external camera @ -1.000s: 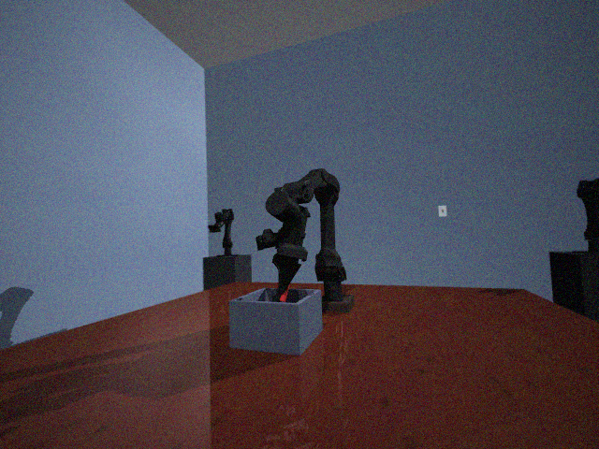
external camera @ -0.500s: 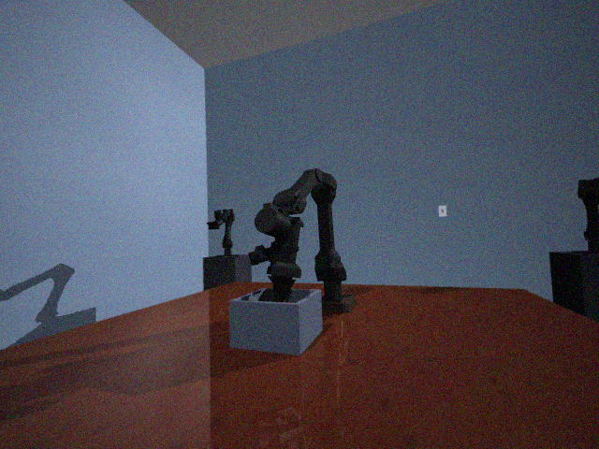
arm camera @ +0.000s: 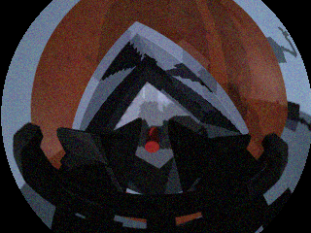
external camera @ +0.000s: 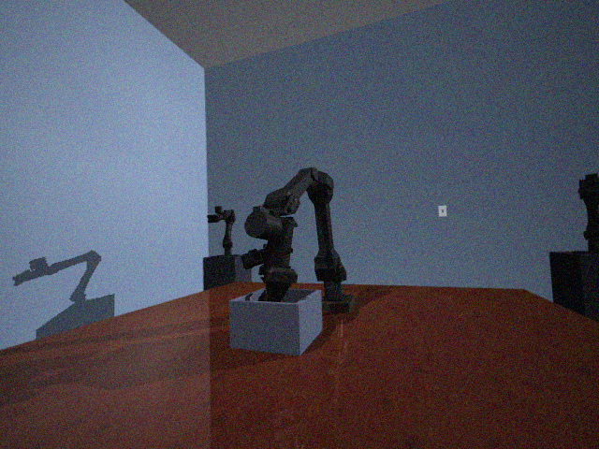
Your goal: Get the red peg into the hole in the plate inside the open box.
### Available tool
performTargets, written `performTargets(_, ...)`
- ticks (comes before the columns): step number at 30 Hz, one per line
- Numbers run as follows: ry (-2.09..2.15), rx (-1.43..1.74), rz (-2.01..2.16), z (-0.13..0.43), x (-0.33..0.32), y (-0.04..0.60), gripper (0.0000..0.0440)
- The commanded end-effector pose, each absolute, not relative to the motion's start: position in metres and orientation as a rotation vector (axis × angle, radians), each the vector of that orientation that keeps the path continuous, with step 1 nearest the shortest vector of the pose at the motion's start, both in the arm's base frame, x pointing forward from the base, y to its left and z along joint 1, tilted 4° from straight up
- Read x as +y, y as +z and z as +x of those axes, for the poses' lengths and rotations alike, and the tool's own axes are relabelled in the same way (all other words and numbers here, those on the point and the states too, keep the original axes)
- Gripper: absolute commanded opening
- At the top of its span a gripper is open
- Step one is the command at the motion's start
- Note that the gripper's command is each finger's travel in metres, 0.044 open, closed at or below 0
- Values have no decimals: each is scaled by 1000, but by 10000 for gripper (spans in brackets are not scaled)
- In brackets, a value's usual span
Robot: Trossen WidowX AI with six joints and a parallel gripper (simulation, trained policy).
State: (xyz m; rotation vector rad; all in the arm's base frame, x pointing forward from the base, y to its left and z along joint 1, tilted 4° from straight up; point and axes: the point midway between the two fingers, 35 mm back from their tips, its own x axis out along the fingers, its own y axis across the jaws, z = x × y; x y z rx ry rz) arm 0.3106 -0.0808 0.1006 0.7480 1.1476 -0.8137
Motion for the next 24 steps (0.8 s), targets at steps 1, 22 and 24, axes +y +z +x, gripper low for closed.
performTargets(1,-801,1156,728,318,-85,106,150)
performTargets(22,-793,1232,684,333,-112,109,150)
performTargets(24,-795,1238,684,333,-115,109,150)
